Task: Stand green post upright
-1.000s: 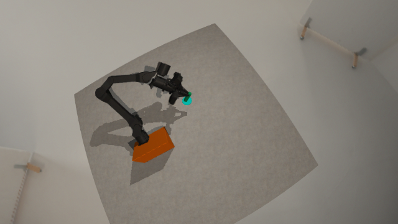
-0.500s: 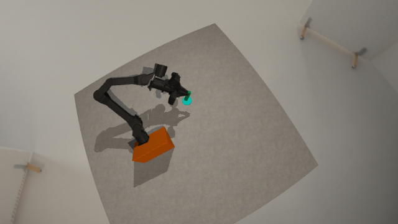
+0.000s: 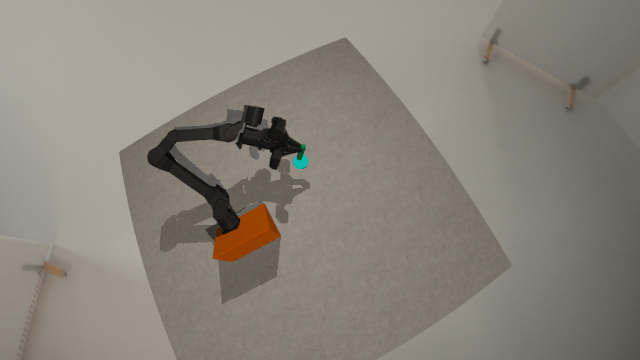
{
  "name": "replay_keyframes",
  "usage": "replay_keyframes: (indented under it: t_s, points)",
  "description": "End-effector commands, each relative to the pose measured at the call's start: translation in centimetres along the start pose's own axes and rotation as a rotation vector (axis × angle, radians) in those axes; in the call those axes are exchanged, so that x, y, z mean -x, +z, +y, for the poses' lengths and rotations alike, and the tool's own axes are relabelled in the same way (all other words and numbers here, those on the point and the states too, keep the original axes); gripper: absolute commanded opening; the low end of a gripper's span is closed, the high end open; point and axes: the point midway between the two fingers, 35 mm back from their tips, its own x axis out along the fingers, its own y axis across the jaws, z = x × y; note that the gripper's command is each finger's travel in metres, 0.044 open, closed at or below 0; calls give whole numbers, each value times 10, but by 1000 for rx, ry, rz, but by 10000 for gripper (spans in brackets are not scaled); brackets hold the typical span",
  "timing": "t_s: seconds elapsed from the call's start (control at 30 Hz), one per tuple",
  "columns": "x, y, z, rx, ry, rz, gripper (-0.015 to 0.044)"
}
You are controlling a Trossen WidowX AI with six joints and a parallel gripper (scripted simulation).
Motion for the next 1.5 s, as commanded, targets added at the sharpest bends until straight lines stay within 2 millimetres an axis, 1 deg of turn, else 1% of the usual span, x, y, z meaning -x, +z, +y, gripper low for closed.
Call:
replay_keyframes:
  t_s: [0.0,1.47]
  points:
    - [3,2,0,-23,10,-37,23]
    - [27,6,0,-226,131,-292,23]
